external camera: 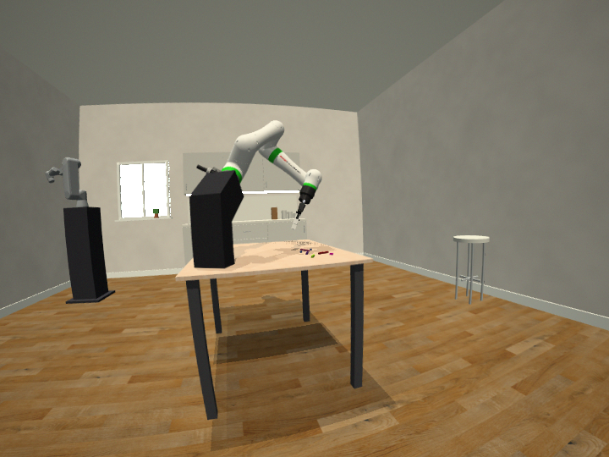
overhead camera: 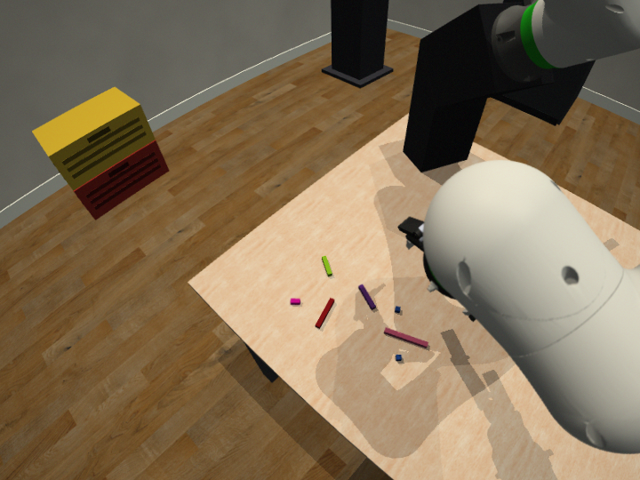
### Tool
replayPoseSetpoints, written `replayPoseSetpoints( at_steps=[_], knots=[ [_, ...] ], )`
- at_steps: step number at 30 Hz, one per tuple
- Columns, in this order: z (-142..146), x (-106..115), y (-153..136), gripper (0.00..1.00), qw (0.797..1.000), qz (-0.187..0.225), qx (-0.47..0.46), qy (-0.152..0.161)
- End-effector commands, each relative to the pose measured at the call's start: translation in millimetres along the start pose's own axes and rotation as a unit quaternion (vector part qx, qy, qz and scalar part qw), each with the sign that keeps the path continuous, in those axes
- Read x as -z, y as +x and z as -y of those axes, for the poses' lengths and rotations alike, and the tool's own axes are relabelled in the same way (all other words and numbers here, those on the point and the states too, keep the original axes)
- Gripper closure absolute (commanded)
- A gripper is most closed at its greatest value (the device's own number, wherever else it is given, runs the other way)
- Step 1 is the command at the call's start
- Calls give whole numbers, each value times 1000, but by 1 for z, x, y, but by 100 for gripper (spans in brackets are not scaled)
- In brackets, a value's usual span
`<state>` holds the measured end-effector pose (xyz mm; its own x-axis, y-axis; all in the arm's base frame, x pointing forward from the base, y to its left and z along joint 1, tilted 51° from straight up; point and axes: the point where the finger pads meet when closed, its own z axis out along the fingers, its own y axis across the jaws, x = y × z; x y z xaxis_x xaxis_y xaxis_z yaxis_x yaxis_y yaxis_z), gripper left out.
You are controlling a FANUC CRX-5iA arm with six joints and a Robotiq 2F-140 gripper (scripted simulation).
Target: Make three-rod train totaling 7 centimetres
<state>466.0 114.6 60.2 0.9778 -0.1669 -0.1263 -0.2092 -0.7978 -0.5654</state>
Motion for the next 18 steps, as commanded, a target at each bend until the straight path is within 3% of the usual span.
replayPoseSetpoints(
  at_steps=[1, 2, 4, 6, 8, 14, 18],
  knots=[
    [-3, -29, -1, 0, 998, -16, -27, 50],
    [-5, -42, 0, 0, 995, -30, -51, 75],
    [-7, -52, 0, 0, 992, -42, -72, 94],
    [-7, -52, 0, 0, 992, -42, -72, 94],
    [-13, -69, 3, 0, 983, -68, -115, 126],
    [-24, -84, 8, 0, 970, -99, -164, 153],
    [-42, -99, 12, 0, 948, -138, -228, 176]
  ],
)
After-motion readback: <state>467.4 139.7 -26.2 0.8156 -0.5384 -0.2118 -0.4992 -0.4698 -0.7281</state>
